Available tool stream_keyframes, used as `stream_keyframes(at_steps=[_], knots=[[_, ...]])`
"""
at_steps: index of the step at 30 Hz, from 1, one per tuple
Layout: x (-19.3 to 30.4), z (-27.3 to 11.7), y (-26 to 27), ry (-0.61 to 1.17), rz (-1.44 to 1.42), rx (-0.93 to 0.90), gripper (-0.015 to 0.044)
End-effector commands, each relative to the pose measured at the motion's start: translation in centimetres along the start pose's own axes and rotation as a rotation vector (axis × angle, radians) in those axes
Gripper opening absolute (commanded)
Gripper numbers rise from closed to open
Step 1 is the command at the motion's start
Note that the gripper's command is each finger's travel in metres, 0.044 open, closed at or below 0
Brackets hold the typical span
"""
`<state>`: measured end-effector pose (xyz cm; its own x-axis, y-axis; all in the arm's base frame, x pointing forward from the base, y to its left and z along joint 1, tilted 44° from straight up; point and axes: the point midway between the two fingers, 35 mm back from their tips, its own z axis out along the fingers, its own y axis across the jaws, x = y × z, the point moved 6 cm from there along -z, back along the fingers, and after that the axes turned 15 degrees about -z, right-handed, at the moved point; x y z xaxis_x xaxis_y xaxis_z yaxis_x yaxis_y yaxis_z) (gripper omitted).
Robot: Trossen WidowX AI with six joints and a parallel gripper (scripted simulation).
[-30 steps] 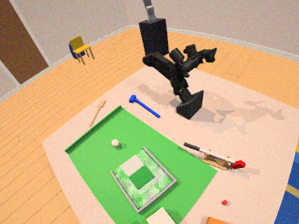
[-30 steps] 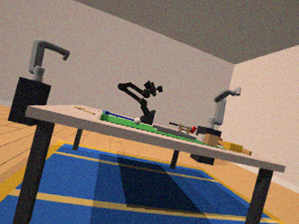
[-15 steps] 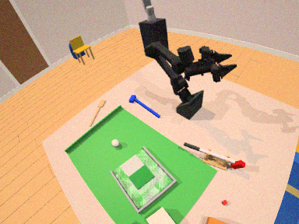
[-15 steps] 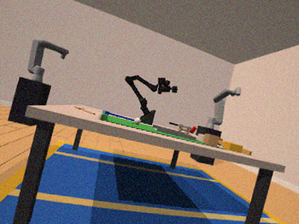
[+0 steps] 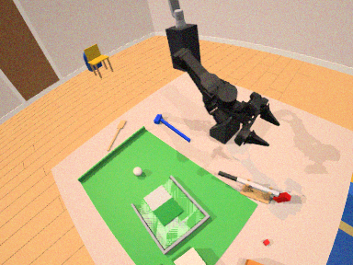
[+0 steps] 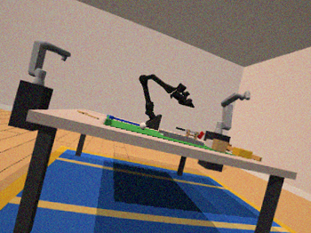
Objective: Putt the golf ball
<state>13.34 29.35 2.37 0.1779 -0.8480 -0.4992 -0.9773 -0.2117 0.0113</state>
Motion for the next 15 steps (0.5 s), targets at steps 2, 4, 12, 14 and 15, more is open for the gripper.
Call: stream_keyframes(at_steps=[2,4,12,14,15], knots=[[5.8,1.1,-4.2,0.429,-0.025,-0.003,0.0440],[7.3,1.1,-5.0,0.545,-0.049,-0.034,0.0440],[13.1,-0.7,-7.6,0.949,-0.206,-0.270,0.0440],[13.4,-0.8,-7.7,0.971,-0.218,-0.291,0.0440],[13.4,-0.9,-8.0,0.971,-0.218,-0.290,0.0440]])
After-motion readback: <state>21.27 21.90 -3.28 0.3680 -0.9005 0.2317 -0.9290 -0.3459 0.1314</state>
